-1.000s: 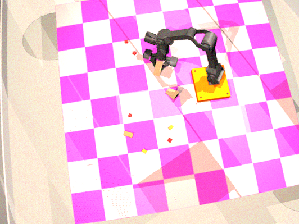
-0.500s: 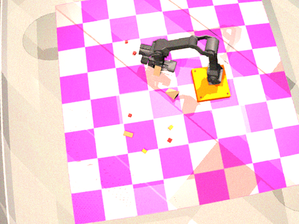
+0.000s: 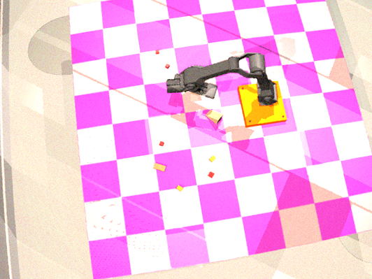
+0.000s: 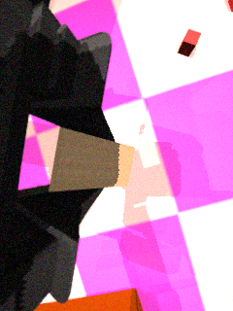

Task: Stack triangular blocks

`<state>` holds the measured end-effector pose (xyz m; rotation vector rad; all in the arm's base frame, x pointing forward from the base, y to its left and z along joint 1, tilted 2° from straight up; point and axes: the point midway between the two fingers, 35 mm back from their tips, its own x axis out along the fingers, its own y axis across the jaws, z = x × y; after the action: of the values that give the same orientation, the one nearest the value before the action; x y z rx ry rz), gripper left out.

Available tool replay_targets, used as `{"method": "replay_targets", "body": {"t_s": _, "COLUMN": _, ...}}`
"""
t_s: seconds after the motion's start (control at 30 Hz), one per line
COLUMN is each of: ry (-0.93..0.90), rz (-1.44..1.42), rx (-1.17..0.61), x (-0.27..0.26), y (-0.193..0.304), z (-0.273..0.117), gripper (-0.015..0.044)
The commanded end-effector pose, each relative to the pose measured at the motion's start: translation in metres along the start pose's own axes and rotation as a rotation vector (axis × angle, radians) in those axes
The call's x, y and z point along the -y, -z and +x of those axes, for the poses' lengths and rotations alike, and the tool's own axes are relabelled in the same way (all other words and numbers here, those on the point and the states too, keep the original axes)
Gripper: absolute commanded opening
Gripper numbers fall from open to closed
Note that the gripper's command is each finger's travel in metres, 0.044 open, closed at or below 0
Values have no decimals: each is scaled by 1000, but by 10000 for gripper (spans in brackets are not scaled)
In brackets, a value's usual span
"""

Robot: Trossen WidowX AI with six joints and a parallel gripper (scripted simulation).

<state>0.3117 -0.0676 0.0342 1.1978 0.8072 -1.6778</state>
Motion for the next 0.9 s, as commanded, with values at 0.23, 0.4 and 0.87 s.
{"method": "replay_targets", "body": {"t_s": 0.23, "ry": -5, "rz": 4, "rx": 283, "x": -1, "y": 19, "z": -8, "gripper": 0}}
{"method": "replay_targets", "body": {"t_s": 0.4, "ry": -4, "rz": 4, "rx": 393, "x": -1, "y": 26, "z": -9, "gripper": 0}}
{"method": "replay_targets", "body": {"t_s": 0.87, "ry": 4, "rz": 3, "rx": 448, "x": 0, "y": 30, "z": -9, "gripper": 236}}
